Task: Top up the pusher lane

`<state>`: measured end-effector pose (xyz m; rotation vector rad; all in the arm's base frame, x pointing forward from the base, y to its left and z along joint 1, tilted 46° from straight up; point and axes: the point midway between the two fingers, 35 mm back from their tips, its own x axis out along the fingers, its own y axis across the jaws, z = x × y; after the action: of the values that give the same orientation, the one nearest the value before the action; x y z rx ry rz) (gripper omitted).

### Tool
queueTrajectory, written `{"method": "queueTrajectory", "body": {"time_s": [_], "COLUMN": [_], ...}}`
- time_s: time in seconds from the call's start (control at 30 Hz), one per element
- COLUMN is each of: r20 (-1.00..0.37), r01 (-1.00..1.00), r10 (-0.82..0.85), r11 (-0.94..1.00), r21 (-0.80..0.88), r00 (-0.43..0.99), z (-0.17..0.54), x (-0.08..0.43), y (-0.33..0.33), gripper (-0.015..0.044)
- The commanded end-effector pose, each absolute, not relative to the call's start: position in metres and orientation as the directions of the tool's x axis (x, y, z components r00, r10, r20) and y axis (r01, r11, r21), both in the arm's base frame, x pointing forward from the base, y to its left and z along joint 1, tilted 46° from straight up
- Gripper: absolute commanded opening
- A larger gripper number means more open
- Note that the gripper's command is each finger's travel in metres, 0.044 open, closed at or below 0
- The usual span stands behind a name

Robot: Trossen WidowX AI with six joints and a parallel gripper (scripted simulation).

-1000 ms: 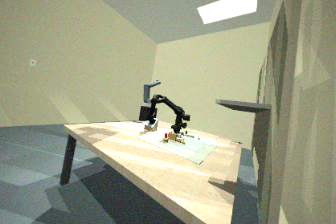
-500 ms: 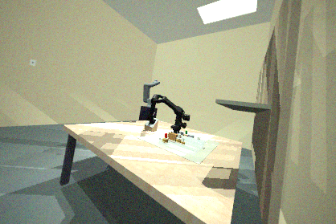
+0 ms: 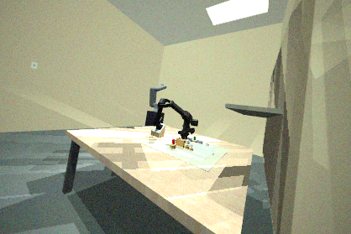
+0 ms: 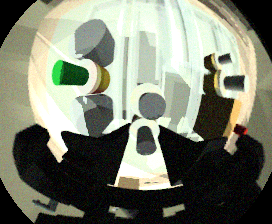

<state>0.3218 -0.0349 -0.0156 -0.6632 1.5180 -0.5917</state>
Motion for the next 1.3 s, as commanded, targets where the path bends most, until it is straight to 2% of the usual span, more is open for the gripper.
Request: {"method": "queueTrajectory", "body": {"time_s": [0.0,0.17,0.53,0.97,1.27], "r20": [-0.696,-0.696,-0.696,-0.697,-0.697], "r01": [-0.053,-0.053,-0.053,-0.053,-0.054], "r10": [-0.718,-0.718,-0.717,-0.717,-0.716], "r11": [0.696,0.696,0.696,0.697,0.697], "r21": [-0.716,-0.716,-0.716,-0.715,-0.715], "r00": [-0.020,-0.020,-0.019,-0.020,-0.020], "z": [-0.016,-0.016,-0.016,-0.002,0.000], "x": [0.321,0.321,0.322,0.322,0.298], "y": [-0.035,-0.035,-0.035,-0.020,-0.019], "gripper": [0.0000,0.0000,0.0285,0.0285,0.0285]}}
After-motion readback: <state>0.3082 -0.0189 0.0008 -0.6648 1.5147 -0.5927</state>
